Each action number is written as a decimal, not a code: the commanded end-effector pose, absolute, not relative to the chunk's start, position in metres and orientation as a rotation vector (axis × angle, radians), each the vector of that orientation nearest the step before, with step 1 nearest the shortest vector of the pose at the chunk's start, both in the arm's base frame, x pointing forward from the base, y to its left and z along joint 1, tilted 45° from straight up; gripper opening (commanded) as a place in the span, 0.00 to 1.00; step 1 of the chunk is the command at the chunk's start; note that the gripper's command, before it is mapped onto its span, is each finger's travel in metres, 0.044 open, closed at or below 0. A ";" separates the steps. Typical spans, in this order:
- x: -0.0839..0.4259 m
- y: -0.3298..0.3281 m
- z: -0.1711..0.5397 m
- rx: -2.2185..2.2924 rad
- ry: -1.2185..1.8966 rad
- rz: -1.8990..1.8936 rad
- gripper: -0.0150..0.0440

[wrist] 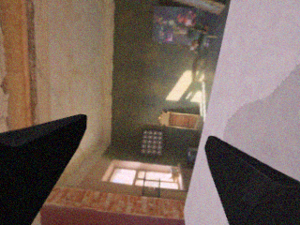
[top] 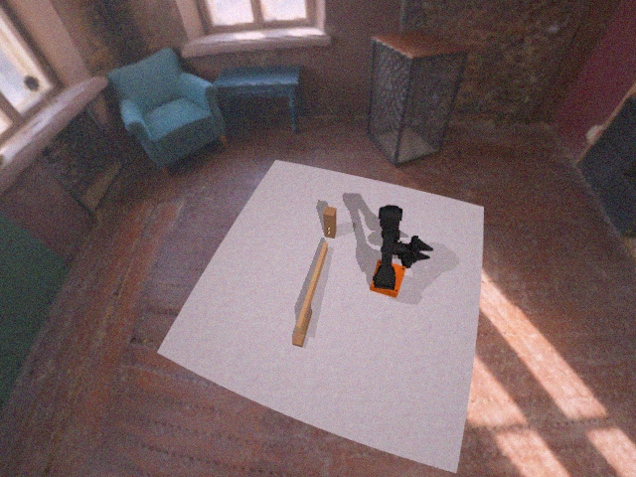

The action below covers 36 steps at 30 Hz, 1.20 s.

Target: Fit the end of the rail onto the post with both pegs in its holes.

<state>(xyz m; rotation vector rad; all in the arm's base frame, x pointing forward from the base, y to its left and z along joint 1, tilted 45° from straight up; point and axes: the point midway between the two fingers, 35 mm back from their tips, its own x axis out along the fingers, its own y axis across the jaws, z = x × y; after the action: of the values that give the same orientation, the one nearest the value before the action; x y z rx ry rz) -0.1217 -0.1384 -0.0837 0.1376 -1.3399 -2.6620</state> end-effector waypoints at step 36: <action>0.171 -0.109 -0.074 1.243 -2.144 -3.266 1.00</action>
<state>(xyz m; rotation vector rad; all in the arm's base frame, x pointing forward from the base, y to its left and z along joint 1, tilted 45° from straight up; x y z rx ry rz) 0.1343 -0.1226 -0.0885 1.0737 -2.2216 -3.1528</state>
